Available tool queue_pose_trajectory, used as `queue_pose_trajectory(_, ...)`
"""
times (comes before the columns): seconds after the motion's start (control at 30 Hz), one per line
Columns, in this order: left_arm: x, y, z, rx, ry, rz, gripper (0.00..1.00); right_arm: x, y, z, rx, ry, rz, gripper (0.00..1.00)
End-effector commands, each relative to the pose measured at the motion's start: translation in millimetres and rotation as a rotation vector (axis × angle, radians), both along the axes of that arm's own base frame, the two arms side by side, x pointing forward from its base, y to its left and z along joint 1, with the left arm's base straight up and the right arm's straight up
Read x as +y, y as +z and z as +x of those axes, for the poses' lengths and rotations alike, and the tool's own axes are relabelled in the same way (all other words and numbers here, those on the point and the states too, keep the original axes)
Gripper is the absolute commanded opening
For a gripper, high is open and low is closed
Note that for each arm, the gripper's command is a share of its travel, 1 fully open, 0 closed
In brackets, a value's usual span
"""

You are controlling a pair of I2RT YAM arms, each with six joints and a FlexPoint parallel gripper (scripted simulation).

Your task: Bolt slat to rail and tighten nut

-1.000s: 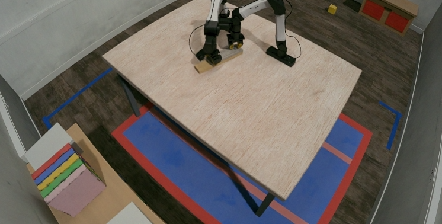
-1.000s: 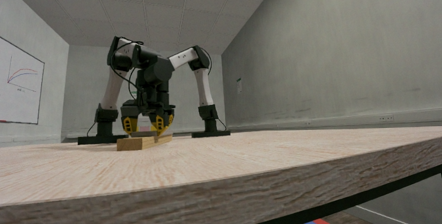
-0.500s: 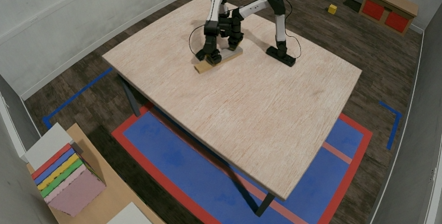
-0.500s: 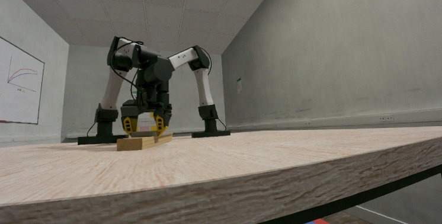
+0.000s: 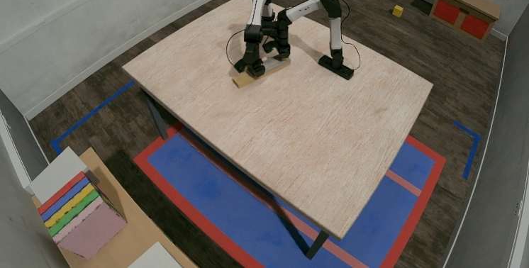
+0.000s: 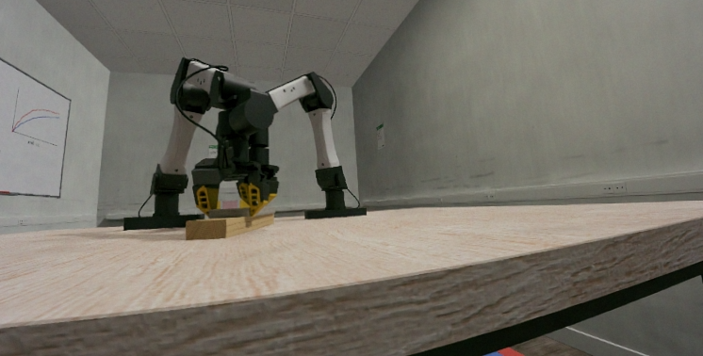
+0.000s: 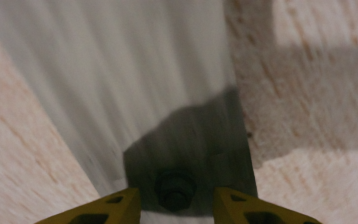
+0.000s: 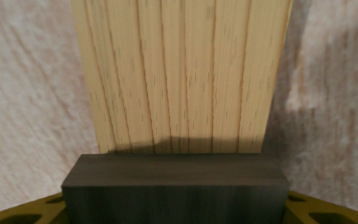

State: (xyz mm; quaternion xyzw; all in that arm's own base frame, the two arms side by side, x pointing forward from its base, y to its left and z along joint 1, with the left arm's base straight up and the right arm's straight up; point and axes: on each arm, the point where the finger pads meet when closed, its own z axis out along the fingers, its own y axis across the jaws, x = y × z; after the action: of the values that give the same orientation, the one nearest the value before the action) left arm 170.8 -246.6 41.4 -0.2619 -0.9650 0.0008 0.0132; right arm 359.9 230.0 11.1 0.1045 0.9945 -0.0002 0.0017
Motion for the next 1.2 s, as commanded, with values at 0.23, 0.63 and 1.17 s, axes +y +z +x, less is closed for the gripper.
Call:
queue_pose_trajectory(0.23,-5.4,17.2,6.4,-0.039,0.727,-0.022,0.36,3.3,6.9,3.0,-0.019,-0.001,0.012,0.68)
queue_pose_trajectory(0.63,-5.2,17.3,6.2,-0.042,0.818,-0.023,0.36,3.3,6.9,3.0,-0.019,-0.001,0.012,0.68)
queue_pose_trajectory(1.17,-5.4,17.3,5.9,-0.039,0.814,-0.024,0.36,3.3,6.9,3.0,-0.019,-0.001,0.012,0.68)
